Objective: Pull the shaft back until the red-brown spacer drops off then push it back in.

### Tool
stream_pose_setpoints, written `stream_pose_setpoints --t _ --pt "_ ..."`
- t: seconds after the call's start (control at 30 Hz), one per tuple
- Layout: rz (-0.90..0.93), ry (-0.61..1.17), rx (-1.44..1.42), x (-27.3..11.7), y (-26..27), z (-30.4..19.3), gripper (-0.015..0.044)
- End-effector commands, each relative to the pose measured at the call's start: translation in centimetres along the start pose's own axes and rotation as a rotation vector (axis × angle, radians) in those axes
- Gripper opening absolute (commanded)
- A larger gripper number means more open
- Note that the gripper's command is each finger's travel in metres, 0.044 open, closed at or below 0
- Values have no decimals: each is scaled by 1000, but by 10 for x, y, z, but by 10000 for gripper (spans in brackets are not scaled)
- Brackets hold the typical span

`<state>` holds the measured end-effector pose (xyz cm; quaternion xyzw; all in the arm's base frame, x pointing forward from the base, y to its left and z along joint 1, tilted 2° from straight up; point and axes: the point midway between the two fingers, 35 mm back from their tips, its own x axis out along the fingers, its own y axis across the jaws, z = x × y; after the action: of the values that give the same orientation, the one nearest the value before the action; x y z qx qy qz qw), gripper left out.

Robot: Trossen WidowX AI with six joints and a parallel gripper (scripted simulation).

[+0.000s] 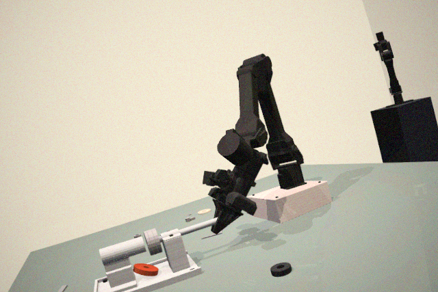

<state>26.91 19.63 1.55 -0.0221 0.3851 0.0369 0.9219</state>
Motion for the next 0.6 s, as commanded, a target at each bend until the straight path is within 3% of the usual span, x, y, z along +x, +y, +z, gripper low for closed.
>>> stream_pose_setpoints --t 0.0,0.57 --pt "0 -4 -1 1 1 2 0" --pt "0 -4 -1 5 1 6 0"
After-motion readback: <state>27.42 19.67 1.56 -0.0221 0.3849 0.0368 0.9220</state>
